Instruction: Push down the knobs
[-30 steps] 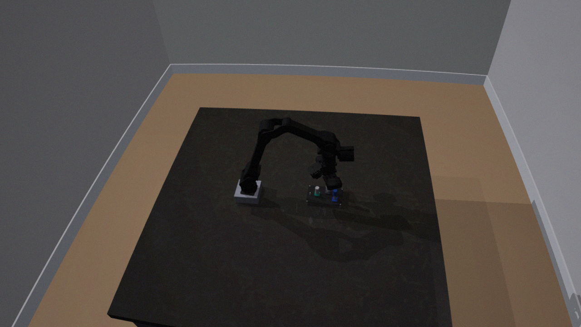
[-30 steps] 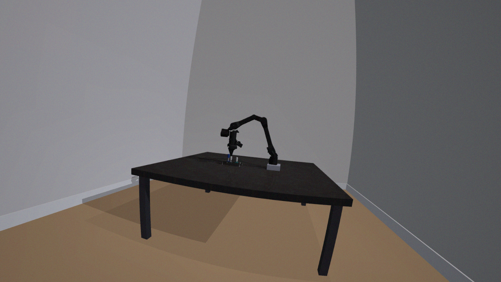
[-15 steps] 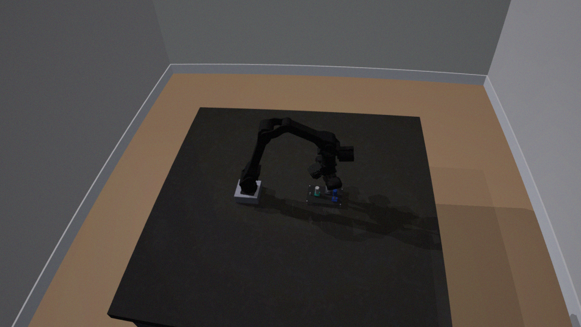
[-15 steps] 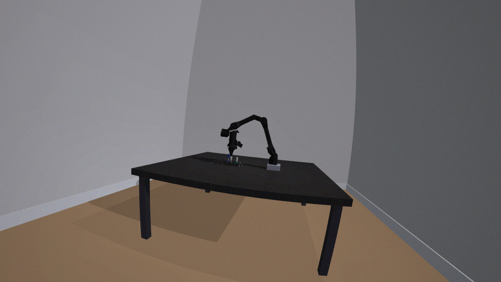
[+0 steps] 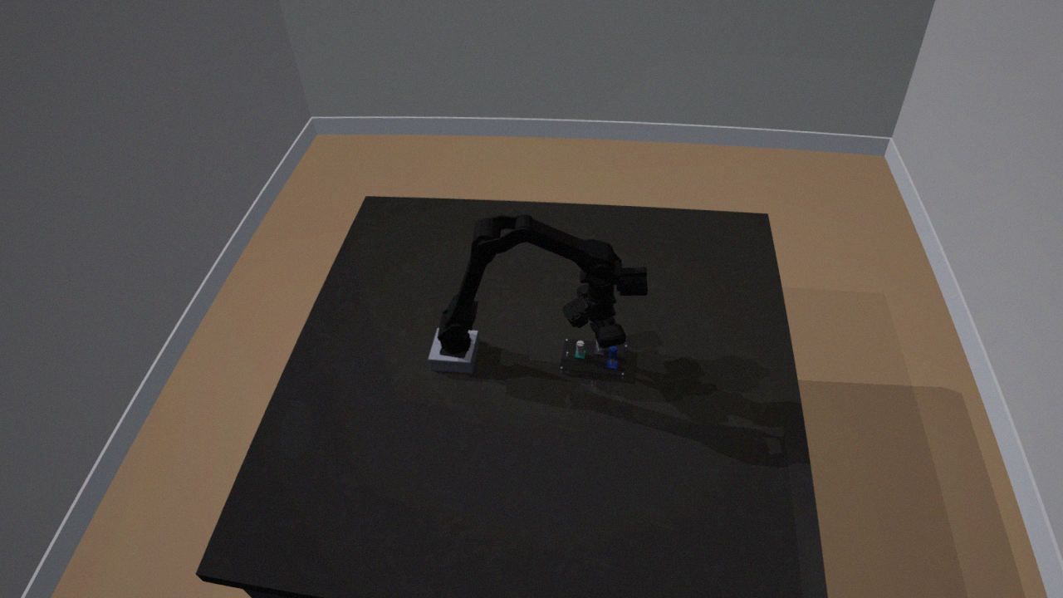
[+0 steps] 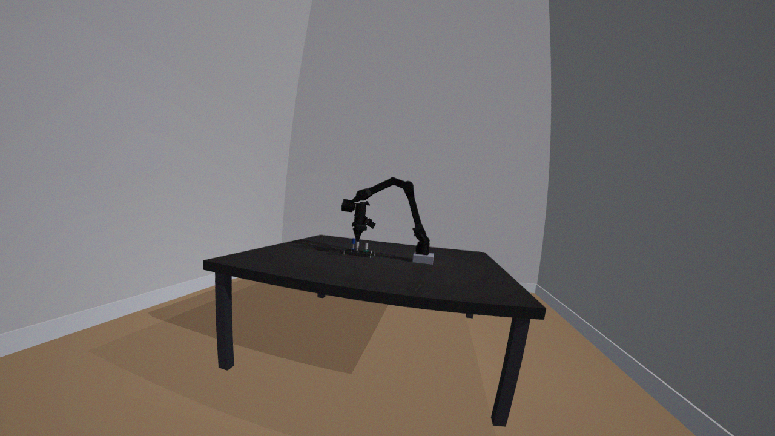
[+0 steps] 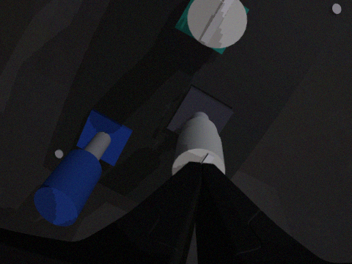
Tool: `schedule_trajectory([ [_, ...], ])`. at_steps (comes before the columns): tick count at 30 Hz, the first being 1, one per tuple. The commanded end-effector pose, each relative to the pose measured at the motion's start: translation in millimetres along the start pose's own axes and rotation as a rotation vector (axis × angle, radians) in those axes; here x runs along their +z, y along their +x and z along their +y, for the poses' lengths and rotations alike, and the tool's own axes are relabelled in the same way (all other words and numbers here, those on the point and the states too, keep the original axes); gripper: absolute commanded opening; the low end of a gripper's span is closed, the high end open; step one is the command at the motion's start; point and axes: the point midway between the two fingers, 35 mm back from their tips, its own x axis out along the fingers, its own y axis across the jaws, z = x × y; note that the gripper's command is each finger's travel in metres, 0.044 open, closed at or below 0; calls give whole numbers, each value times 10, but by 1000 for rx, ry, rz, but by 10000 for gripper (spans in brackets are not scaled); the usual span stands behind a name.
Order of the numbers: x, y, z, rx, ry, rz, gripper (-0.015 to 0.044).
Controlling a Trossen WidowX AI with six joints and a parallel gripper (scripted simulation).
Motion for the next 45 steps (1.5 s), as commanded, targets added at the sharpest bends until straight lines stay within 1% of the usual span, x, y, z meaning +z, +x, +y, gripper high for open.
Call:
schedule_trajectory([
  [1, -4, 77, 6, 1, 5, -6, 0],
  [45, -3, 164, 6, 1, 5, -6, 0],
])
